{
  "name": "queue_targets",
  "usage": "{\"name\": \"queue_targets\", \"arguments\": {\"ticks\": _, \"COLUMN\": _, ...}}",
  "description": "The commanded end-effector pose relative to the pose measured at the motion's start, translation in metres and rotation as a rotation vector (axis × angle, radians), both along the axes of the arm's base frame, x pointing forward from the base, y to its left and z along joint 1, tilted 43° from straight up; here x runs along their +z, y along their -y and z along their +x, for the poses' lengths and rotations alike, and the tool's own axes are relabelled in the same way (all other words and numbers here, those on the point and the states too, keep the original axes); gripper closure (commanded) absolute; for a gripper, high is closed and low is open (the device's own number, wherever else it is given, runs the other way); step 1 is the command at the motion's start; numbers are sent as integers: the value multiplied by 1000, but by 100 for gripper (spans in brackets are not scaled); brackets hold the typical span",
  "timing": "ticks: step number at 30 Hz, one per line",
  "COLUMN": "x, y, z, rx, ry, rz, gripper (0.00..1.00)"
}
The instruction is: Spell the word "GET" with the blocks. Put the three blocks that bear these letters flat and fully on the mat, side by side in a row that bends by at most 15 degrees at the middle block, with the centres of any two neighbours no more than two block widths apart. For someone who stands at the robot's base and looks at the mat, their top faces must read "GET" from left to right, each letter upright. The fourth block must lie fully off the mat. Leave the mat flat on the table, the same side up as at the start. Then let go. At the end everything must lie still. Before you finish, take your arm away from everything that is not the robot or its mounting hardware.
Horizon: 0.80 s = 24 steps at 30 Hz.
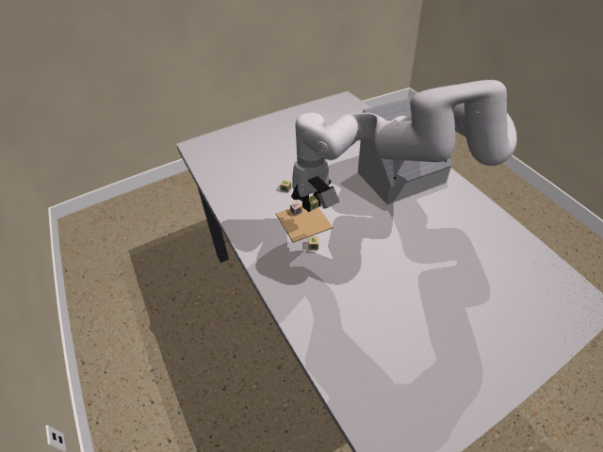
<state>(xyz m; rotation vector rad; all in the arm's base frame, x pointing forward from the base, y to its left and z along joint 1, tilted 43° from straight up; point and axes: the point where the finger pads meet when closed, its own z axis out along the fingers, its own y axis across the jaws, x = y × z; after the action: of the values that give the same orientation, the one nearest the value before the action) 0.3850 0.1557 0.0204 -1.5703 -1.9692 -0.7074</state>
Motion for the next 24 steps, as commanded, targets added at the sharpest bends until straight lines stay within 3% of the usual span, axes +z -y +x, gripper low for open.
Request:
{"name": "queue_targets", "arguments": {"ticks": 1, "x": 1, "y": 1, "z": 1, "rx": -3, "ry": 3, "rz": 0, "gripper": 73}}
{"name": "queue_targets", "arguments": {"ticks": 13, "x": -4, "y": -3, "z": 1, "rx": -4, "ry": 5, "rz": -1, "gripper": 73}}
{"name": "queue_targets", "arguments": {"ticks": 24, "x": -36, "y": -33, "z": -3, "rx": -4, "ry": 5, "rz": -1, "gripper": 73}}
